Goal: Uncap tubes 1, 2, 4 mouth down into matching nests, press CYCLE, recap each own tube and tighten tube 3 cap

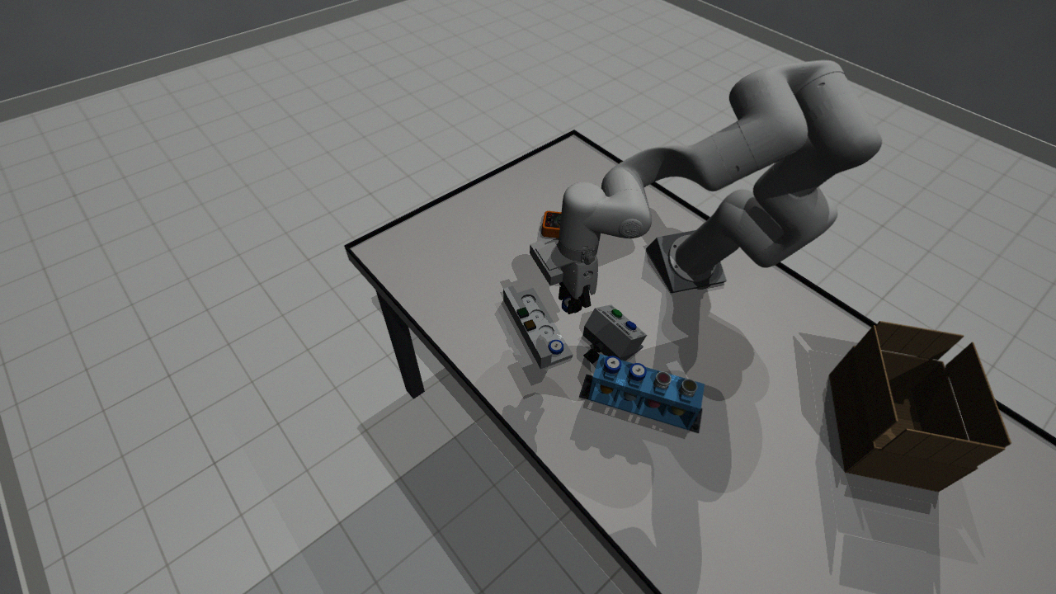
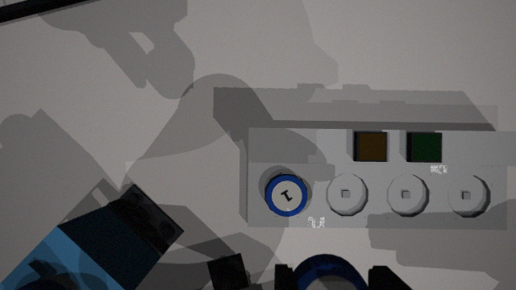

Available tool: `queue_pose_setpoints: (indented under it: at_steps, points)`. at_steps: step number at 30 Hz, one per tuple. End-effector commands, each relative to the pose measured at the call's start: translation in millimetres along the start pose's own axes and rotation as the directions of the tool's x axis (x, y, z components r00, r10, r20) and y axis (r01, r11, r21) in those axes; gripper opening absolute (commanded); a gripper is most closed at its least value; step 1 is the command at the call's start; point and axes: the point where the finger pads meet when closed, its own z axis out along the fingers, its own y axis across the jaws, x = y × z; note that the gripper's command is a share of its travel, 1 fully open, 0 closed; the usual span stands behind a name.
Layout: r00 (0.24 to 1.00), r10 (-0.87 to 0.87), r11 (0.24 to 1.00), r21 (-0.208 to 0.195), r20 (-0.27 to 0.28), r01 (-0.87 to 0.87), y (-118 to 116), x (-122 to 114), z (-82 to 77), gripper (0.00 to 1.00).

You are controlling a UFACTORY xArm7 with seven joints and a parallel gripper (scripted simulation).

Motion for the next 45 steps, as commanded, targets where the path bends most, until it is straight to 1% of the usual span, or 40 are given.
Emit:
queue_pose_setpoints:
  at_steps: [1,2,5,14,17,19,34,36,43,45]
  points:
    - [1.000,-0.003,1.000,0.009,0.002,0.003,23.9,15.6,0.0,0.00]
    - [1.000,-0.003,1.000,0.009,0.002,0.003,23.9,15.6,0.0,0.00]
    - [1.000,-0.003,1.000,0.009,0.001,0.003,46.5,26.5,0.2,0.00]
    - [1.000,-0.003,1.000,0.009,0.001,0.003,48.3,27.3,0.2,0.00]
    - [1.000,-0.003,1.000,0.009,0.001,0.003,48.1,27.2,15.2,0.00]
    - [1.000,-0.003,1.000,0.009,0.001,0.003,48.1,27.2,15.2,0.00]
    - [1.000,-0.003,1.000,0.009,0.002,0.003,47.5,27.4,90.4,0.00]
    - [1.000,-0.003,1.000,0.009,0.002,0.003,47.5,27.4,90.4,0.00]
    - [1.000,-0.002,1.000,0.009,0.002,0.002,47.2,27.8,125.4,0.00]
    - [1.000,-0.002,1.000,0.009,0.002,0.002,47.2,27.7,128.4,0.00]
